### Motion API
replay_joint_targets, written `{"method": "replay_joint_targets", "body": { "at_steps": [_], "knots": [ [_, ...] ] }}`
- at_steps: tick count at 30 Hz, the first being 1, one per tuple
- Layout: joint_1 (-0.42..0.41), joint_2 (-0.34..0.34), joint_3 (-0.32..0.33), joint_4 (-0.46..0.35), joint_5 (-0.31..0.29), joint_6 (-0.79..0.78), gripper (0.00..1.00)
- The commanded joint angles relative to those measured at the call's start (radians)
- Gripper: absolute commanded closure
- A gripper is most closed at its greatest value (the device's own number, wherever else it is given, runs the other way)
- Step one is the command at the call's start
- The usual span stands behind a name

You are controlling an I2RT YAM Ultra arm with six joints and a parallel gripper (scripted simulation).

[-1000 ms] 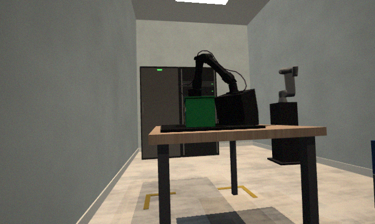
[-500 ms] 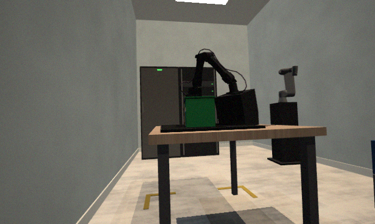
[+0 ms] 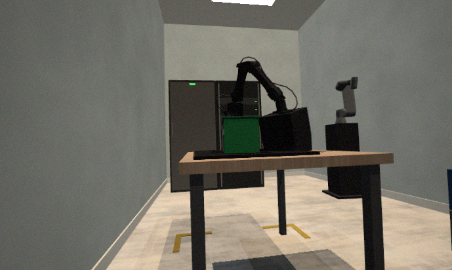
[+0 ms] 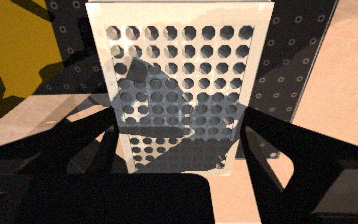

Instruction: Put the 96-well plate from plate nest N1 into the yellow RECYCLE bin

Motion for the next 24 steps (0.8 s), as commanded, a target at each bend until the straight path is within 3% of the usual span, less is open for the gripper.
{"method": "replay_joint_targets", "body": {
  "at_steps": [1,24],
  "knots": [
    [-0.02,-0.044,0.039,-0.042,0.0,-0.013,1.0],
    [-0.046,-0.124,0.074,-0.164,0.0,-0.039,1.0]
  ]
}}
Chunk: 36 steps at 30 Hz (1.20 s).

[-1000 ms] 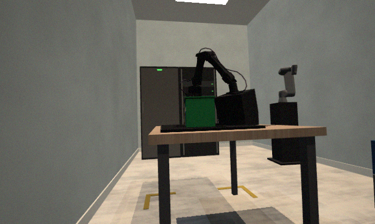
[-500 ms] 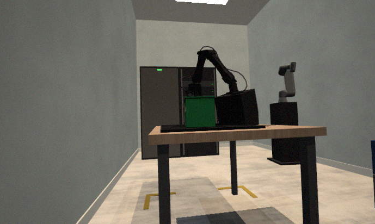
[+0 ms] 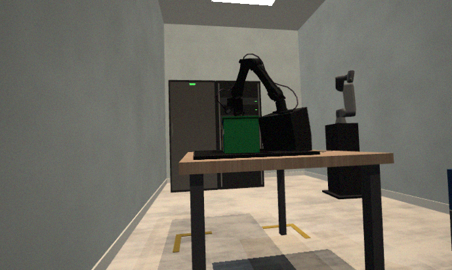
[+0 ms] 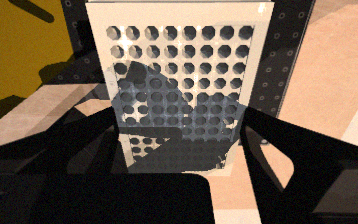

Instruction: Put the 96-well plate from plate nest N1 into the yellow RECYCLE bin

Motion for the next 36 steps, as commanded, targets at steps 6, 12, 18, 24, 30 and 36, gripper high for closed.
{"method": "replay_joint_targets", "body": {
  "at_steps": [6,12,18,24,30,36],
  "knots": [
    [-0.023,-0.052,0.048,-0.065,0.0,-0.017,1.0],
    [-0.031,-0.072,0.063,-0.102,0.0,-0.025,1.0],
    [-0.036,-0.085,0.074,-0.127,0.0,-0.03,1.0],
    [-0.044,-0.104,0.091,-0.165,0.0,-0.038,1.0],
    [-0.049,-0.115,0.105,-0.193,0.0,-0.044,1.0],
    [-0.043,-0.095,0.113,-0.204,0.004,-0.04,1.0]
  ]
}}
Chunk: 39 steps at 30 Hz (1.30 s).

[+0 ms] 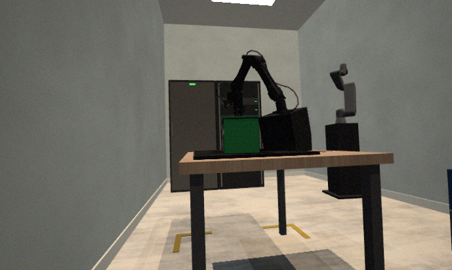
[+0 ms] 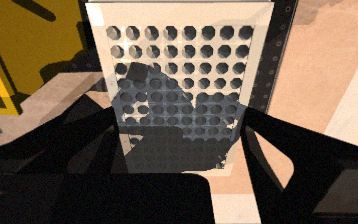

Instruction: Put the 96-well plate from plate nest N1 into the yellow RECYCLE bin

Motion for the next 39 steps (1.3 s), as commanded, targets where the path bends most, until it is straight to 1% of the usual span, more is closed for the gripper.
{"method": "replay_joint_targets", "body": {
  "at_steps": [1,5,16,18,25,31,33,39],
  "knots": [
    [-0.007,-0.009,0.035,-0.026,0.007,-0.003,1.0],
    [-0.006,-0.012,0.009,-0.004,0.007,-0.002,1.0],
    [-0.006,-0.012,0.009,-0.004,0.007,-0.002,1.0],
    [0.01,-0.037,-0.02,0.008,-0.003,0.075,1.0],
    [0.074,-0.099,-0.083,0.026,-0.003,0.14,1.0],
    [0.126,-0.146,-0.127,0.037,0.001,0.195,1.0],
    [0.126,-0.146,-0.127,0.037,0.001,0.195,1.0],
    [0.182,-0.19,-0.165,0.046,0.009,0.253,1.0]
  ]
}}
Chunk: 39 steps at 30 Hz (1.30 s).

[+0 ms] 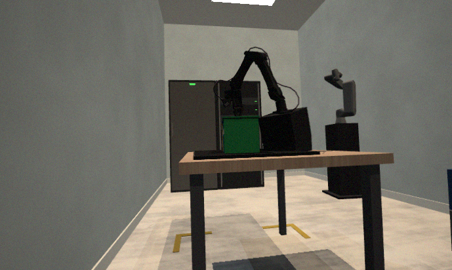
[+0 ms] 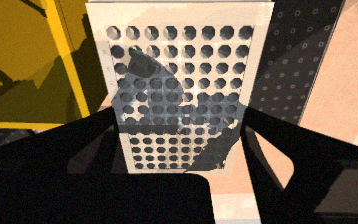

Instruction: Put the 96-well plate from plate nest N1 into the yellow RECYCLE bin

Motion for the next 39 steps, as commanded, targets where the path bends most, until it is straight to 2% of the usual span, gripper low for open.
{"method": "replay_joint_targets", "body": {
  "at_steps": [1,22,39],
  "knots": [
    [0.026,-0.051,-0.025,0.021,0.002,0.051,1.0],
    [0.225,-0.167,-0.103,0.035,0.022,0.256,1.0],
    [0.4,-0.24,-0.122,0.044,0.041,0.435,1.0]
  ]
}}
